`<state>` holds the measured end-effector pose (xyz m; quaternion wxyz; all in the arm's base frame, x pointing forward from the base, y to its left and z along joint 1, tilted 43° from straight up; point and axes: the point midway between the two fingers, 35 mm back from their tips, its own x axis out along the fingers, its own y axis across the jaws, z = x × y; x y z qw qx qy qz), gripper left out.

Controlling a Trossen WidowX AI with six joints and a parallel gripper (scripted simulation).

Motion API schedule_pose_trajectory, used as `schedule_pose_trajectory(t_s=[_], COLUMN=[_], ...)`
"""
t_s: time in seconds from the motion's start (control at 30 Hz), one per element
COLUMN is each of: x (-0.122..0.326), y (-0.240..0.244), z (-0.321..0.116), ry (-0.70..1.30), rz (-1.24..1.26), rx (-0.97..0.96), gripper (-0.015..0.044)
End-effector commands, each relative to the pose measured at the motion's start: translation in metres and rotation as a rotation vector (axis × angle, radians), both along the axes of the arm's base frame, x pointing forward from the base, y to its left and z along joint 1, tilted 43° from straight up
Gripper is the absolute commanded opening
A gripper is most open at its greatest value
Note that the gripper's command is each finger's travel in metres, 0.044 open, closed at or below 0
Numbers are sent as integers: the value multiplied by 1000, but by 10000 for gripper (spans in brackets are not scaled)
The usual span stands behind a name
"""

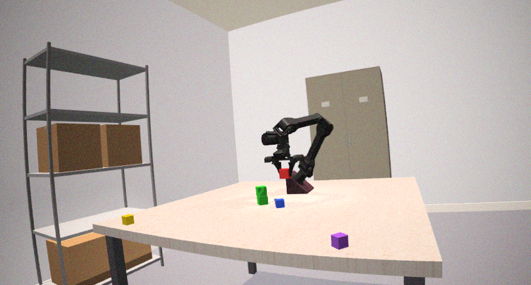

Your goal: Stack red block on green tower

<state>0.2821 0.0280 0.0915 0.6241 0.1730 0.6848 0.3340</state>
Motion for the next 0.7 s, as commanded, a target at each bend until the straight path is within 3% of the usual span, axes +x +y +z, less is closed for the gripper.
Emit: schedule_pose_trajectory(t_s=[0.0, 0.67], x=[10, 40], y=[-15, -83], z=[-14, -88], ry=[-5, -7], rz=[2, 5], rx=[-8, -2], gripper=[0, 0])
